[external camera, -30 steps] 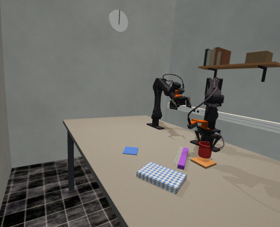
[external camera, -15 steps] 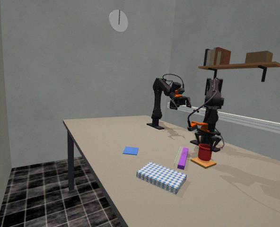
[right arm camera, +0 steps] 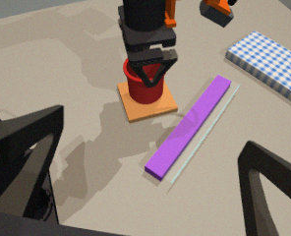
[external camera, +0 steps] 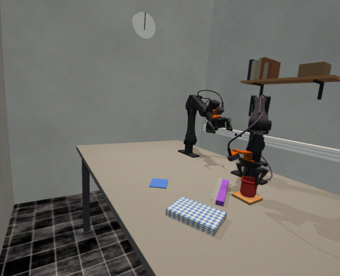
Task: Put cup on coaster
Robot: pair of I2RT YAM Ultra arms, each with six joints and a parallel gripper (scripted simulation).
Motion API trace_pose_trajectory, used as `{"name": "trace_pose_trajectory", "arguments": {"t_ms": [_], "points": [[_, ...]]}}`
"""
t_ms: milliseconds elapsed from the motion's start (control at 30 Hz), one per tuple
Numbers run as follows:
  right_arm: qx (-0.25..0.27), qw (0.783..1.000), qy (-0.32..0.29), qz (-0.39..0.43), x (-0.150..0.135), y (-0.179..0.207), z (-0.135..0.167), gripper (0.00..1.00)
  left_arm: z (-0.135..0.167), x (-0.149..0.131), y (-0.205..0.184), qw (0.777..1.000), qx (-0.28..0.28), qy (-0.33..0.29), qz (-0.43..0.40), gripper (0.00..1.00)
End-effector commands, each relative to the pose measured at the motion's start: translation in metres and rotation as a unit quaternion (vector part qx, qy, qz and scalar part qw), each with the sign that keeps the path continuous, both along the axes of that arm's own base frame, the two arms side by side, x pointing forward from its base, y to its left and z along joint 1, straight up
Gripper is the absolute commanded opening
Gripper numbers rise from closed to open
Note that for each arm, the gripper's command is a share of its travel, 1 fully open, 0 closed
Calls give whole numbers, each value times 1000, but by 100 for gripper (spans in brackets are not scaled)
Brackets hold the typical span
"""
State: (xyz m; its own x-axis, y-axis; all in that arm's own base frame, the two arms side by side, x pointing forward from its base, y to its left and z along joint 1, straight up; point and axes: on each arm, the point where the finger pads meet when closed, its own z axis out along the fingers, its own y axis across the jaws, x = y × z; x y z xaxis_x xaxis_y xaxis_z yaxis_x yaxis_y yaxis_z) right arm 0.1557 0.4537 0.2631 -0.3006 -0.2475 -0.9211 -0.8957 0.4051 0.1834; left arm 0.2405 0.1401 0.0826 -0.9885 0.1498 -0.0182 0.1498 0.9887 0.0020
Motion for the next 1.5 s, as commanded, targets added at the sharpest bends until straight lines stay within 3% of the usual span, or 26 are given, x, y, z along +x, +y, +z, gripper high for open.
{"name": "trace_pose_trajectory", "arguments": {"t_ms": [0,733,1033,1467], "points": [[28,1000,-10,1,1,4,25,100,-3,2,0,1000,-6,-8,-2,0],[28,1000,-10,1,1,4,25,100,-3,2,0,1000,-2,-7,-1,0],[28,1000,-10,1,1,4,25,100,1,2,0,1000,-6,-9,-2,100],[28,1000,-10,1,1,4,25,100,62,0,0,1000,-3,-13,-2,100]]}}
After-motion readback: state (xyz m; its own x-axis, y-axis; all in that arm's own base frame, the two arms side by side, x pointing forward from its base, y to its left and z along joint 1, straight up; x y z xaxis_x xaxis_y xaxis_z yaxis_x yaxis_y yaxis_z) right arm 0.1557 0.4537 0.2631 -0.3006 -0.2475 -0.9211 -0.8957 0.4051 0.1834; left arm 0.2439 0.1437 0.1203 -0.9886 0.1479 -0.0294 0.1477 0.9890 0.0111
